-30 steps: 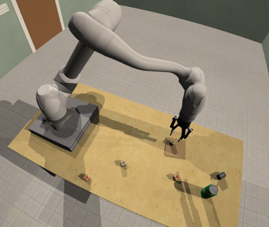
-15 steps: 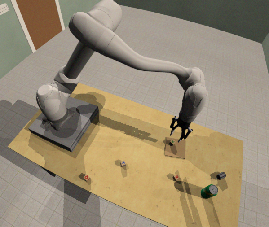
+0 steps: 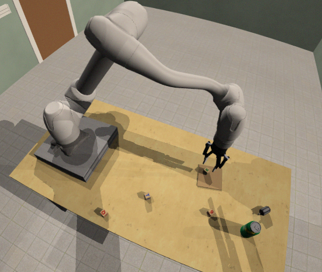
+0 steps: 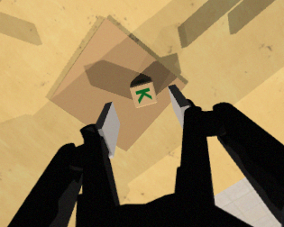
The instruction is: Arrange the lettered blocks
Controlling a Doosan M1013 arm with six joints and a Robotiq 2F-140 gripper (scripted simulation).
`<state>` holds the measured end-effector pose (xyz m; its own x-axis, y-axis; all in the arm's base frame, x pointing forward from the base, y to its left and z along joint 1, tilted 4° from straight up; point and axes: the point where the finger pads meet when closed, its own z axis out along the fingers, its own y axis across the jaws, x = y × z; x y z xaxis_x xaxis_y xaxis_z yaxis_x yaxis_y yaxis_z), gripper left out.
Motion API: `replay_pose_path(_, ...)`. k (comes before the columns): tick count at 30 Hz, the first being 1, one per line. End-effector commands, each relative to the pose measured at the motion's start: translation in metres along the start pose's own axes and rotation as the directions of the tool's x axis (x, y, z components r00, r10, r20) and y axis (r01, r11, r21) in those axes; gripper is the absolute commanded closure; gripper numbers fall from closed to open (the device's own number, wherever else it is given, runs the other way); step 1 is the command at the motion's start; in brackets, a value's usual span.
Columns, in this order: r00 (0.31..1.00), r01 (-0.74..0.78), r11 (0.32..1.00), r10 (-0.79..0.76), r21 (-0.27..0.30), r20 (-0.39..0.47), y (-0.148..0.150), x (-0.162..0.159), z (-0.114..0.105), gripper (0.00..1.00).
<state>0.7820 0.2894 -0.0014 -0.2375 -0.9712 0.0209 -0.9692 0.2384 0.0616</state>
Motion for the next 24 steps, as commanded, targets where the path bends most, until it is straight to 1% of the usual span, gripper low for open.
replay_pose_path(1,1.000,0.008,1.000,-0.008,-0.004,0.003,0.004,-0.003,0.009,0.54)
replay_pose_path(14,1.000,0.008,1.000,-0.008,-0.004,0.003,0.004,-0.003,0.029,0.54)
replay_pose_path(24,1.000,0.008,1.000,-0.008,-0.004,0.002,0.004,-0.003,0.036,0.54)
